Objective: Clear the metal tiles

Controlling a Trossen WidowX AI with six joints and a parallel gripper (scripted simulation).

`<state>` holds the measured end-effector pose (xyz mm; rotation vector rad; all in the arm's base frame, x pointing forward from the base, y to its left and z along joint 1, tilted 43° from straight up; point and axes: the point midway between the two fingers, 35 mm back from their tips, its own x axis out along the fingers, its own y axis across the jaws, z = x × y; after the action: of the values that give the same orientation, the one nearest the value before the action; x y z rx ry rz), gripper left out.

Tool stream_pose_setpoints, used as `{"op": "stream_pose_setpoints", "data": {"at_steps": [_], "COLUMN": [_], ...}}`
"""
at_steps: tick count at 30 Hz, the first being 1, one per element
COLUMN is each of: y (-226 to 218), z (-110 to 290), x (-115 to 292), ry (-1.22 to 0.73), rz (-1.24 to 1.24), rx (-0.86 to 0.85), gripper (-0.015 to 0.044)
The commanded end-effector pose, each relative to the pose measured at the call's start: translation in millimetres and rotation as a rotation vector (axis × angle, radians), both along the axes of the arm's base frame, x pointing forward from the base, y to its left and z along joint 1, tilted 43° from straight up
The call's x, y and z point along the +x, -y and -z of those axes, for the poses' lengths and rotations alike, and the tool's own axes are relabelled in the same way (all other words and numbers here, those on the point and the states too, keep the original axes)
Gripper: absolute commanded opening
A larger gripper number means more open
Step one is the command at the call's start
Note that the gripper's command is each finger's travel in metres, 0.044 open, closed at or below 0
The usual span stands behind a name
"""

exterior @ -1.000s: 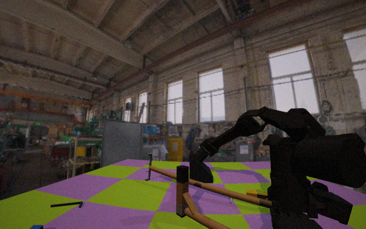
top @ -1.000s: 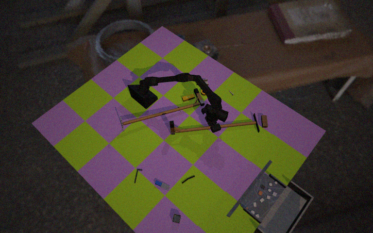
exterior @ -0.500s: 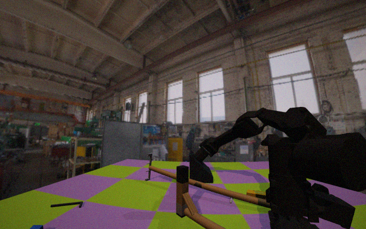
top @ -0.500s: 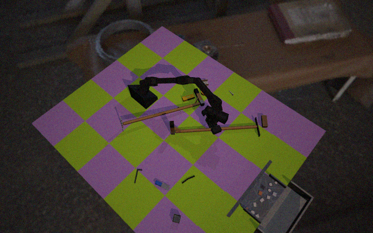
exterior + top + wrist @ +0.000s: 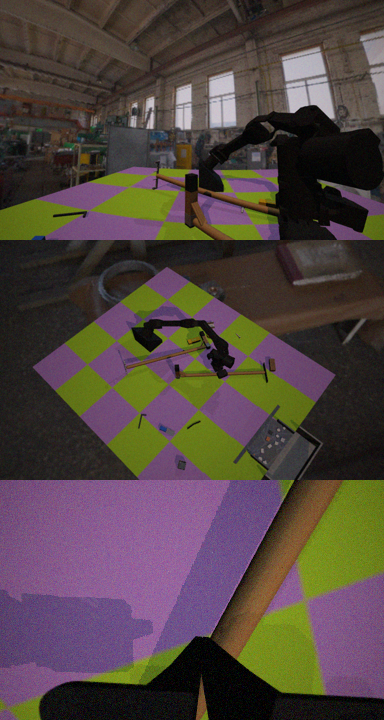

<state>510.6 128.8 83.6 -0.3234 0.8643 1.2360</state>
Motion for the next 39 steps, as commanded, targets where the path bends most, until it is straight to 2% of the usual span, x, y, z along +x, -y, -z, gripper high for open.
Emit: {"op": "stream_pose_setpoints", "data": {"at_steps": [1, 6, 33, 39], "y": [8.0, 12.0, 71.3, 72.3], "z": [-13.5, -19.3, -109.8, -111.5], "x": [0.1, -1.2, -36.3, -37.3], "ry": [0.025, 0.003, -0.427, -0.438], "rz": [-0.001, 0.032, 0.615, 0.629], "rx": [0.002, 0.009, 0.173, 0.178], "gripper": [0.0000, 0.0000, 0.0000, 0.0000]}}
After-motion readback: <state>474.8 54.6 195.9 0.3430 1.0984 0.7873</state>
